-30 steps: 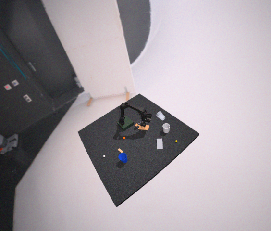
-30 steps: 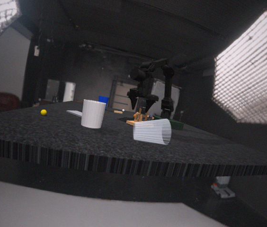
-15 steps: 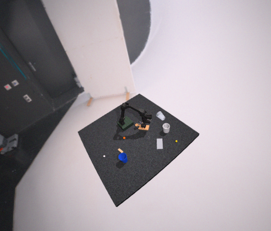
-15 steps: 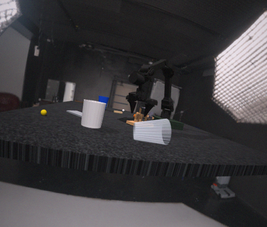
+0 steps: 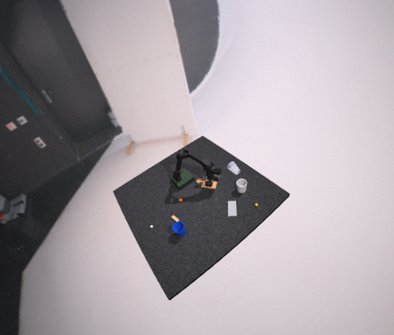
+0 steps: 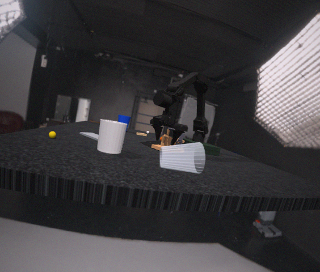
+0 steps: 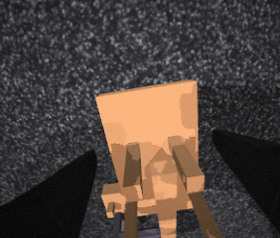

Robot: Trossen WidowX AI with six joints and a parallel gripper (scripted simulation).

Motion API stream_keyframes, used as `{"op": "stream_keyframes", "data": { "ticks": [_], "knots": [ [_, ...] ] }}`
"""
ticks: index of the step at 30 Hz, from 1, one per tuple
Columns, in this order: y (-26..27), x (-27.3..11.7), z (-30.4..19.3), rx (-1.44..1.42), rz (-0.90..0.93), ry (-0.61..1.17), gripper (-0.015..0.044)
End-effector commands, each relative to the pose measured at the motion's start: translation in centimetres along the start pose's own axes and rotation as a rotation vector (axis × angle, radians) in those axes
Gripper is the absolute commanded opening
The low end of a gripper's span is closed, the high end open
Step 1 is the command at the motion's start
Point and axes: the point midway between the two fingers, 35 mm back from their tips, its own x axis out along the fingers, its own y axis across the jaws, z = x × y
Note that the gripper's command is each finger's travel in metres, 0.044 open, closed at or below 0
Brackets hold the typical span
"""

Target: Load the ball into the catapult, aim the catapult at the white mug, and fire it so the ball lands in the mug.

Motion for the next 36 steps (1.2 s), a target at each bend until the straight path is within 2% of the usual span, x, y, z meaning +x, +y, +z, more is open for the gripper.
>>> {"op": "stream_keyframes", "data": {
  "ticks": [1,3,14,20,22,24,26,36],
  "knots": [
    [-0.1,0.6,-0.3,0.004,-0.005,0.008,0.0440],
    [-0.1,0.6,-0.3,0.004,-0.005,0.008,0.0440],
    [0.0,0.3,-0.1,0.000,0.000,0.003,0.0151],
    [0.0,0.3,-0.1,0.000,0.000,0.003,0.0111],
    [0.0,-0.8,0.0,0.000,0.000,0.003,0.0059],
    [0.0,-3.5,0.0,0.001,-0.002,0.003,0.0006],
    [0.0,-4.7,0.0,0.001,-0.002,0.004,0.0000],
    [-0.1,-3.7,0.0,0.002,-0.004,0.006,0.0000]
  ]
}}
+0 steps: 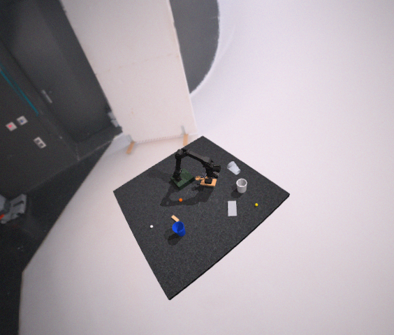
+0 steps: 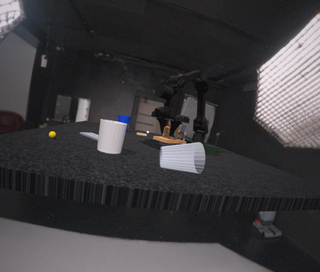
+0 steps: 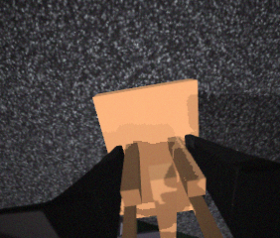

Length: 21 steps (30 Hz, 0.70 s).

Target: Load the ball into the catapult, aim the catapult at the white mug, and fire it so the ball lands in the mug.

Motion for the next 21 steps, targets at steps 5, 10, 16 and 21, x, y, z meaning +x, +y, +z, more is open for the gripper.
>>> {"op": "stream_keyframes", "data": {
  "ticks": [5,10,16,21],
  "knots": [
    [-0.1,1.0,0.1,-0.001,-0.002,-0.004,0.0000],
    [-0.1,1.8,0.1,-0.001,-0.002,-0.004,0.0000],
    [-0.1,2.8,0.1,0.000,-0.003,-0.003,0.0000],
    [-0.1,3.6,0.0,0.000,-0.003,-0.003,0.0000]
  ]
}}
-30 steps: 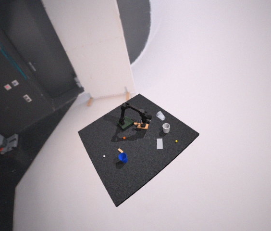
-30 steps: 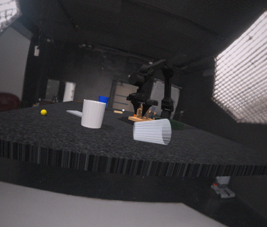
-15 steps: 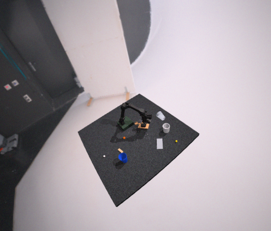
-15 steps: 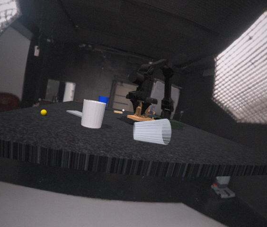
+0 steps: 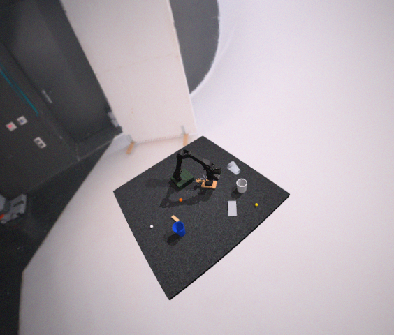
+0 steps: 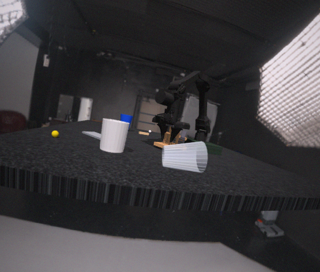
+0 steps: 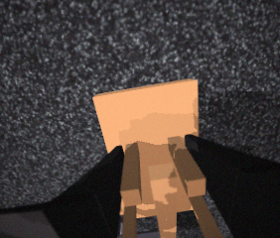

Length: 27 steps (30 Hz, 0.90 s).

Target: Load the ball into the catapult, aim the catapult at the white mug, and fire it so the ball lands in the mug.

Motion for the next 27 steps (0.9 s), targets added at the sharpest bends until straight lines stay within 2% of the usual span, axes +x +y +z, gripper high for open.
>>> {"op": "stream_keyframes", "data": {
  "ticks": [1,10,23,25,27],
  "knots": [
    [-0.1,0.5,-0.1,-0.001,-0.003,-0.002,0.0000],
    [0.0,0.6,0.0,0.000,0.000,0.000,0.0000],
    [0.0,0.6,0.0,0.000,0.000,0.000,0.0341],
    [0.0,-0.4,0.1,0.000,0.000,0.000,0.0394],
    [0.0,-3.4,0.4,0.000,0.000,0.000,0.0440]
  ]
}}
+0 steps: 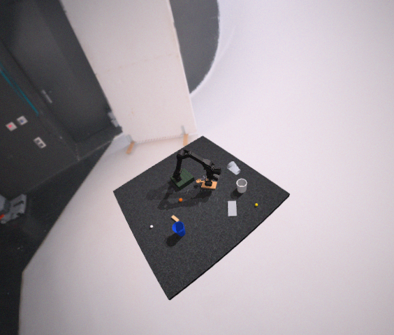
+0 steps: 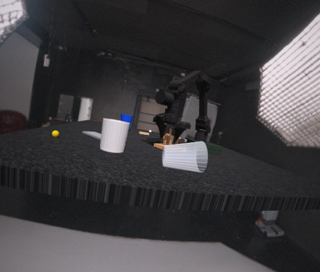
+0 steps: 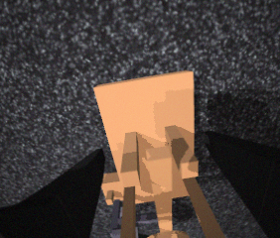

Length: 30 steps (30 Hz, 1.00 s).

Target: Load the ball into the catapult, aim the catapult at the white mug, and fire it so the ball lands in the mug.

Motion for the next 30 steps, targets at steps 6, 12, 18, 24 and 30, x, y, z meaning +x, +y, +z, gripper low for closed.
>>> {"op": "stream_keyframes", "data": {
  "ticks": [6,12,18,24,30],
  "knots": [
    [0.0,-9.1,0.1,0.000,0.000,-0.030,0.0440],
    [0.0,-8.3,0.0,0.002,-0.003,-0.032,0.0440],
    [0.0,-4.9,0.0,0.003,-0.004,-0.032,0.0440],
    [0.0,-3.9,0.0,0.003,-0.004,-0.032,0.0440],
    [0.0,-3.0,0.1,0.003,-0.004,-0.032,0.0440]
  ]
}}
